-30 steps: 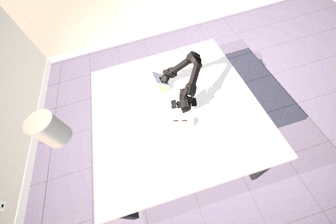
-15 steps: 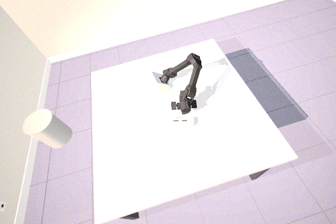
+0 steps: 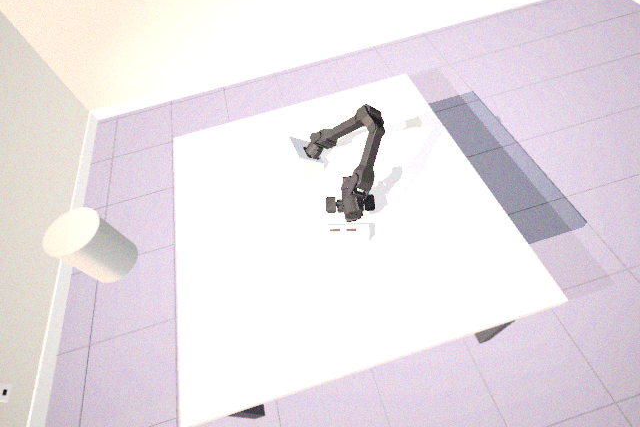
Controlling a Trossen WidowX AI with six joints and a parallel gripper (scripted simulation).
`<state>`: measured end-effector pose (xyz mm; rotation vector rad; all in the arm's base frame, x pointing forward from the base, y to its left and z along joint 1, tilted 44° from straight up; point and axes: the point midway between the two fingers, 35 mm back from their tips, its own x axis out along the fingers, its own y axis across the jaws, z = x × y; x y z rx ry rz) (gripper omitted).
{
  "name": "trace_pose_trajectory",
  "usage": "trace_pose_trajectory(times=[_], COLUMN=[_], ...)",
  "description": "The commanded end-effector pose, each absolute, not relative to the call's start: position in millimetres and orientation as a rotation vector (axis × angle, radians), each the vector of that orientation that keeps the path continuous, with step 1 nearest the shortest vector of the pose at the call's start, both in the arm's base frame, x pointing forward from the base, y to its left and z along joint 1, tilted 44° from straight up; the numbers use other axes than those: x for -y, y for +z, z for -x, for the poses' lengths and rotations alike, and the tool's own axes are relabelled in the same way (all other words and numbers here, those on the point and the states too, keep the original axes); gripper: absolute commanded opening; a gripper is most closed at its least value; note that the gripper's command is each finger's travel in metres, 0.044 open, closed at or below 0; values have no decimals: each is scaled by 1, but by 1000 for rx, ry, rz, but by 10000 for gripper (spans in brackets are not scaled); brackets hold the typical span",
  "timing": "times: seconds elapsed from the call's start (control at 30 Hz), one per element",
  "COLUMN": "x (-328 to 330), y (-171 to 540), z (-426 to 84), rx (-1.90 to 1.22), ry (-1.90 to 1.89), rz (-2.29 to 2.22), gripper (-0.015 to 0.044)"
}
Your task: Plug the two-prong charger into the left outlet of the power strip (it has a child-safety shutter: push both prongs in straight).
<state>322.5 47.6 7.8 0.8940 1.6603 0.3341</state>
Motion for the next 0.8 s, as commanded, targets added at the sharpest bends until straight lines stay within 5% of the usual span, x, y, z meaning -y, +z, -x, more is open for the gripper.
trace_pose_trajectory(times=[0.0, 0.77], x=[-46, -43], y=[7, 3], z=[-328, -342], rx=[-1663, -1670], ry=[327, 310], rz=[-908, -926], gripper=[0, 0])
